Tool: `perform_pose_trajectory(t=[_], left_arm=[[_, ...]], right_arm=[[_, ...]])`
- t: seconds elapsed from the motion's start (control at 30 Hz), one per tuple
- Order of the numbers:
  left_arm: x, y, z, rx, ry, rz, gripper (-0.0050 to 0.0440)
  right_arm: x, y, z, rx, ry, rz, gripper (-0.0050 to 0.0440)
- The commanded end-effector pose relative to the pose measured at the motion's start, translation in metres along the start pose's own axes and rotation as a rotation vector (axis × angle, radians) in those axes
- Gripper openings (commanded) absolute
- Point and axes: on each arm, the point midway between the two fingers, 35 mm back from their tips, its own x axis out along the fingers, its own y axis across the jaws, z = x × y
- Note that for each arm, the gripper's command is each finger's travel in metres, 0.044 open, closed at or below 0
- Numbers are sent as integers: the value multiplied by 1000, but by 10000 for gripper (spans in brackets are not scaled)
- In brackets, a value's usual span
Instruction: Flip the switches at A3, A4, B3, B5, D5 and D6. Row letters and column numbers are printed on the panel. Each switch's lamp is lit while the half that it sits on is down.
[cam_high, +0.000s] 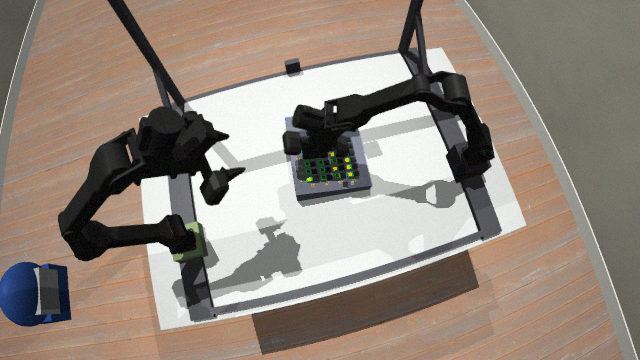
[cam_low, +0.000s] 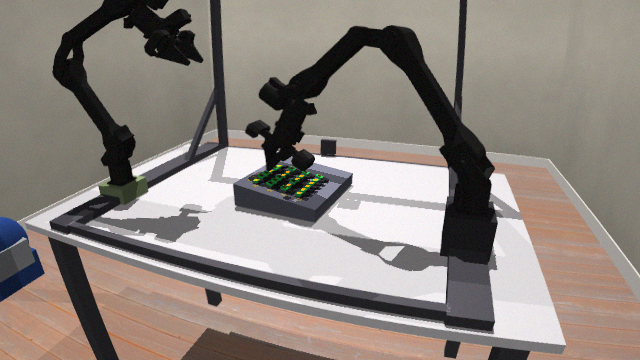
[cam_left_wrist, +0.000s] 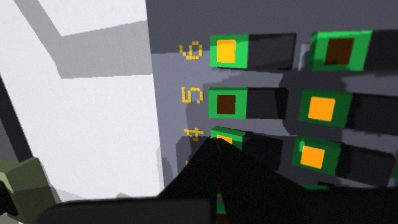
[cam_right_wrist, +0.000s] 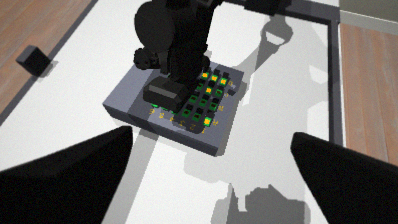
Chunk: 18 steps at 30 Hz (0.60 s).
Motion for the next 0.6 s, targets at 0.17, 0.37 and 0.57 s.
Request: perform_pose_trajectory(t=[0.17, 0.37, 0.57], left_arm=[[-33, 31, 3, -2, -16, 62, -50], [-34, 25, -8, -71, -13, 56, -50], [-35, 23, -16, -87, -6, -32, -50]], right_arm=[[-7, -1, 5, 5, -25, -4, 400], [-7, -1, 5, 5, -25, -4, 400], [-7, -1, 5, 5, -25, -4, 400]])
